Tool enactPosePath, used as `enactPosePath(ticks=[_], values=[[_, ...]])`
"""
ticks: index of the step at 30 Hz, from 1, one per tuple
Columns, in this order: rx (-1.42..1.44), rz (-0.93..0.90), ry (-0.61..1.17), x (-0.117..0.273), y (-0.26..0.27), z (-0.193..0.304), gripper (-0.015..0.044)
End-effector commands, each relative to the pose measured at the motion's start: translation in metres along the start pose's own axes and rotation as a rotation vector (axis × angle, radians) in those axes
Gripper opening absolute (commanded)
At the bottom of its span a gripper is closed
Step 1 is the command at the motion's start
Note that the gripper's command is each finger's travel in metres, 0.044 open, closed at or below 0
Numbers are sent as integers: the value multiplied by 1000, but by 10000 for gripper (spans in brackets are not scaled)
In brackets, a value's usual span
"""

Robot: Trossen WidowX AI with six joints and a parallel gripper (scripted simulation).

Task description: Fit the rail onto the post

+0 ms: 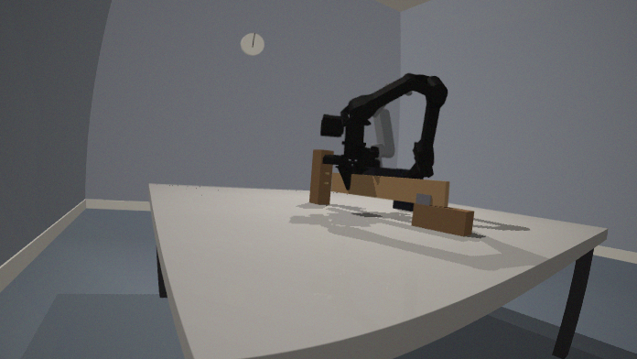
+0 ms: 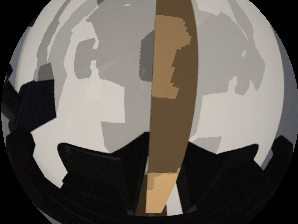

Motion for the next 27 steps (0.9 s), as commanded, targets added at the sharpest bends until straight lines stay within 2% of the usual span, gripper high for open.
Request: enactPosePath(ticks=[1, 27], values=[[0, 11, -8, 5, -1, 0, 0], [0, 11, -8, 7, 0, 0, 0]])
Point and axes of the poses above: the point midway between the two fingers, 35 mm back from their tips, its own x axis back along the fingers, its own y axis across the jaws, z = x × y, the point moved 5 cm from there along x, back along the fingers, and after that the axes turned 8 degrees about -x, right-handed, at the moved point
